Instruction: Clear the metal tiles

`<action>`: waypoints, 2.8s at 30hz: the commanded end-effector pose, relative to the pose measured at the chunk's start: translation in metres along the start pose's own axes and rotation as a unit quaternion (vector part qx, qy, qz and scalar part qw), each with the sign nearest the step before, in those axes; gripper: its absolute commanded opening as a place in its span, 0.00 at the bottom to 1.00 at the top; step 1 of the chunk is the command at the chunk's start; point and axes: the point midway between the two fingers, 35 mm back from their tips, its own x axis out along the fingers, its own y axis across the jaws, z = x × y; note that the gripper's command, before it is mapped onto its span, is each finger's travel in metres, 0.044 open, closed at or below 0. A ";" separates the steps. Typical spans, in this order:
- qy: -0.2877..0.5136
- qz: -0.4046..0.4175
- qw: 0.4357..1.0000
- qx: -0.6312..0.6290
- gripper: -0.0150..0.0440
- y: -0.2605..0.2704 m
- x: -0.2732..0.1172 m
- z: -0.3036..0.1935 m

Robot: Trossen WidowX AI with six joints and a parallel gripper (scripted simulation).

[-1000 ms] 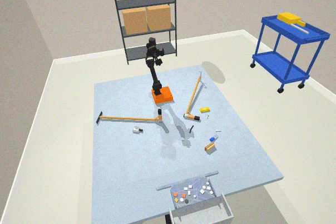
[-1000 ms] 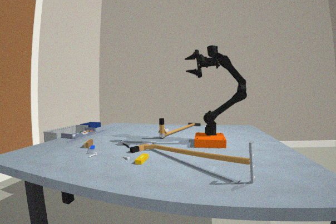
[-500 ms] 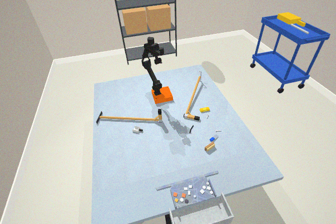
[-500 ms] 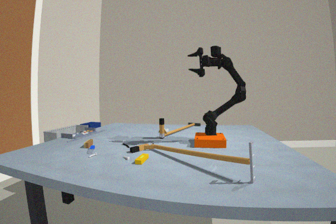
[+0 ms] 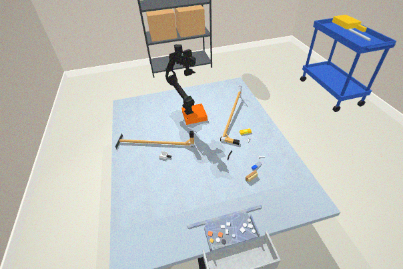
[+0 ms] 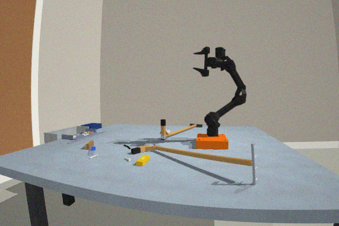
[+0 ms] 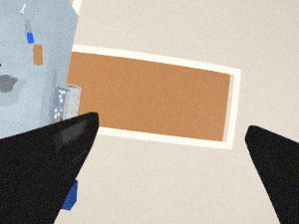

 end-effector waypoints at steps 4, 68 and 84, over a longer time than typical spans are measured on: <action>-0.049 -0.024 0.997 -0.048 1.00 -0.005 -0.010 0.009; -0.238 -0.185 0.925 -0.230 1.00 -0.020 -0.060 0.026; -0.236 -0.171 0.926 -0.239 0.78 -0.018 -0.053 0.030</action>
